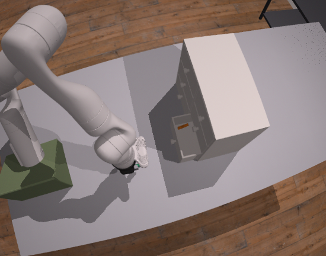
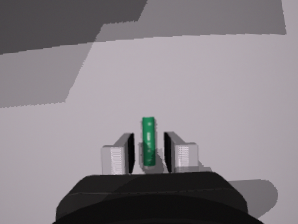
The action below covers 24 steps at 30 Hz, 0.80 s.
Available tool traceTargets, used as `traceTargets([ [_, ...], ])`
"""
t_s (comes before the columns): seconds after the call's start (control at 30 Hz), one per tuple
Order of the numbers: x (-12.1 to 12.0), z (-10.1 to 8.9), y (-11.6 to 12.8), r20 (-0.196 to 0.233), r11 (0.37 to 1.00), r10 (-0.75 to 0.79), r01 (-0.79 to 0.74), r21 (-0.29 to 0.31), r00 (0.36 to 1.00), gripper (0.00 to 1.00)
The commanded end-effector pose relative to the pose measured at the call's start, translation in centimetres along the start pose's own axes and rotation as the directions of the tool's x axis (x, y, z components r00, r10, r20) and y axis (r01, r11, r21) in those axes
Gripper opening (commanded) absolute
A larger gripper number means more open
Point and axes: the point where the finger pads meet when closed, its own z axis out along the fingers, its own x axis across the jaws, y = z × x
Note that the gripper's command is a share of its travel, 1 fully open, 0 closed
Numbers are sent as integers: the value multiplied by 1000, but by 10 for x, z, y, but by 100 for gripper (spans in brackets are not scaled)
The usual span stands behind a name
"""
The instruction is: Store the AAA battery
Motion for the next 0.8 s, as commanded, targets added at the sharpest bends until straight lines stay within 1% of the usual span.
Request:
traceTargets([
  [0.0, 0, 3, 1, 2, 1000, 1, -1, -2, 1000, 54],
  [0.3, 0, 8, 1, 2, 1000, 1, -1, -2, 1000, 54],
  [0.77, 0, 8, 1, 2, 1000, 1, -1, -2, 1000, 54],
])
